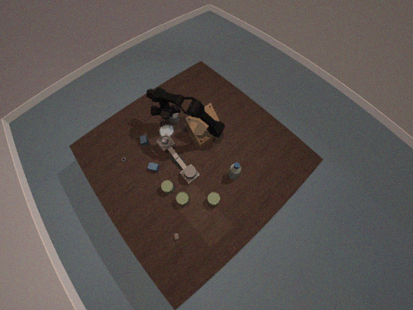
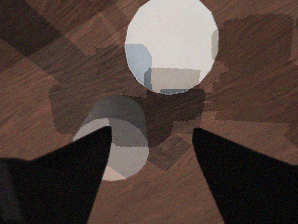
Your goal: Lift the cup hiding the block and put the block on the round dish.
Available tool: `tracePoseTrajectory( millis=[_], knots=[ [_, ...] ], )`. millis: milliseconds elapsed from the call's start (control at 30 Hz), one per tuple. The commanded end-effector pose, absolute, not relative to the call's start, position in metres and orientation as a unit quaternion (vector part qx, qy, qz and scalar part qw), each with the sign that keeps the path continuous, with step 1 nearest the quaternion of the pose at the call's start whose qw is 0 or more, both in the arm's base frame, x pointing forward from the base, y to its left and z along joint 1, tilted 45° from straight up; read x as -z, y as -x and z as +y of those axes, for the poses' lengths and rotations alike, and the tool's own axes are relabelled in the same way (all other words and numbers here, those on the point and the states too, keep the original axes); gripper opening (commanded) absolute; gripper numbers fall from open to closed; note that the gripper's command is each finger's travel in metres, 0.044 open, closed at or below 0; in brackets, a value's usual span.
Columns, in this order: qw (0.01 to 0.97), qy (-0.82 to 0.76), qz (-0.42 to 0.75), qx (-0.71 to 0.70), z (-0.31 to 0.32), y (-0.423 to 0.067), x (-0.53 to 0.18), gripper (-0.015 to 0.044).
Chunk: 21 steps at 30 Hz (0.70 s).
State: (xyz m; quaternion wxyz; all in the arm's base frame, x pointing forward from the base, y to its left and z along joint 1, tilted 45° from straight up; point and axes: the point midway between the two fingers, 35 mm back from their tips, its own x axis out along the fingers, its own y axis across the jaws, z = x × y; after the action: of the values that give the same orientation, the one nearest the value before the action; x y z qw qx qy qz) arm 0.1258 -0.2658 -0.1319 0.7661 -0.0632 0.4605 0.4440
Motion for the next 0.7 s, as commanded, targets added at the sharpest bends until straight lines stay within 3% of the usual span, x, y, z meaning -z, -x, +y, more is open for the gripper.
tracePoseTrajectory(
  millis=[0,667],
  knots=[
    [0.77,0.01,0.489,-0.41,-0.266,-0.137,0.123,0.026],
    [0.728,-0.256,0.594,-0.226,-0.256,-0.185,0.082,0.026]
  ],
)
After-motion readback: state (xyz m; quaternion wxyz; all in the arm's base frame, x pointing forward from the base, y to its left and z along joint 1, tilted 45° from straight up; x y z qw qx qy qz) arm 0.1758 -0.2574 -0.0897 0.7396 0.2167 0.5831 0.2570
